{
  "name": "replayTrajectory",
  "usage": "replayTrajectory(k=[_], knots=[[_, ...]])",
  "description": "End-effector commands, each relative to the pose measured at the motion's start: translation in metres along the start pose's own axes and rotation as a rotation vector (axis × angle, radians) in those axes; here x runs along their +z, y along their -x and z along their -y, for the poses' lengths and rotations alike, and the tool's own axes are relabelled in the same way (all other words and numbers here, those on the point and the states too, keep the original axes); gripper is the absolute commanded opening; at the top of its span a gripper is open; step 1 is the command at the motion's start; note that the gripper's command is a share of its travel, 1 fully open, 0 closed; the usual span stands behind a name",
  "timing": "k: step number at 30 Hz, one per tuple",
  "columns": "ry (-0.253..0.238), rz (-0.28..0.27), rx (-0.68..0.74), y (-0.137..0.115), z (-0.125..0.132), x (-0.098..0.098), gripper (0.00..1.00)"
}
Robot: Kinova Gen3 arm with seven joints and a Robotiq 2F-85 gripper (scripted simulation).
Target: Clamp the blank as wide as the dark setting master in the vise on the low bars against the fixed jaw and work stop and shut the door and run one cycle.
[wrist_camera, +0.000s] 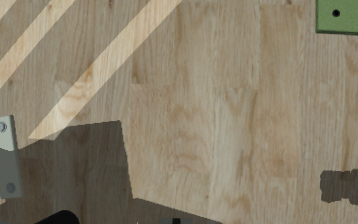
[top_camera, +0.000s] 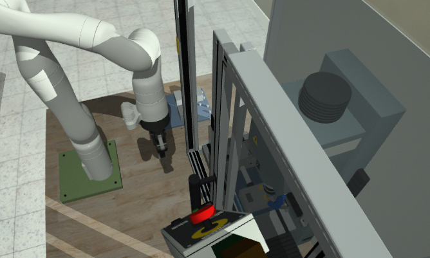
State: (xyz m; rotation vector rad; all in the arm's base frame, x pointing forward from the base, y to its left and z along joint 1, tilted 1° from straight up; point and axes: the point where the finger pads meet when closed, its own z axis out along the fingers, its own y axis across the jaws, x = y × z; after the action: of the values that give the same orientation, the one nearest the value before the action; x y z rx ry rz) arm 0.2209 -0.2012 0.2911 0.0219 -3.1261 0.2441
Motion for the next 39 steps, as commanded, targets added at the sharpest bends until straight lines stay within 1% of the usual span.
replayTrajectory(k=[1,9,14,26,27,31,39], knots=[[-0.055,0.030,-0.008,0.002,0.000,-0.015,0.10],[-0.055,0.030,-0.008,0.002,0.000,-0.015,0.10],[-0.280,0.056,-0.047,0.005,0.029,-0.056,0.10],[-0.280,0.056,-0.047,0.005,0.029,-0.056,0.10],[-0.321,0.066,-0.059,0.008,0.034,-0.064,0.10],[-0.502,0.082,-0.088,0.007,0.056,-0.097,0.10],[-0.502,0.082,-0.088,0.007,0.056,-0.097,0.10]])
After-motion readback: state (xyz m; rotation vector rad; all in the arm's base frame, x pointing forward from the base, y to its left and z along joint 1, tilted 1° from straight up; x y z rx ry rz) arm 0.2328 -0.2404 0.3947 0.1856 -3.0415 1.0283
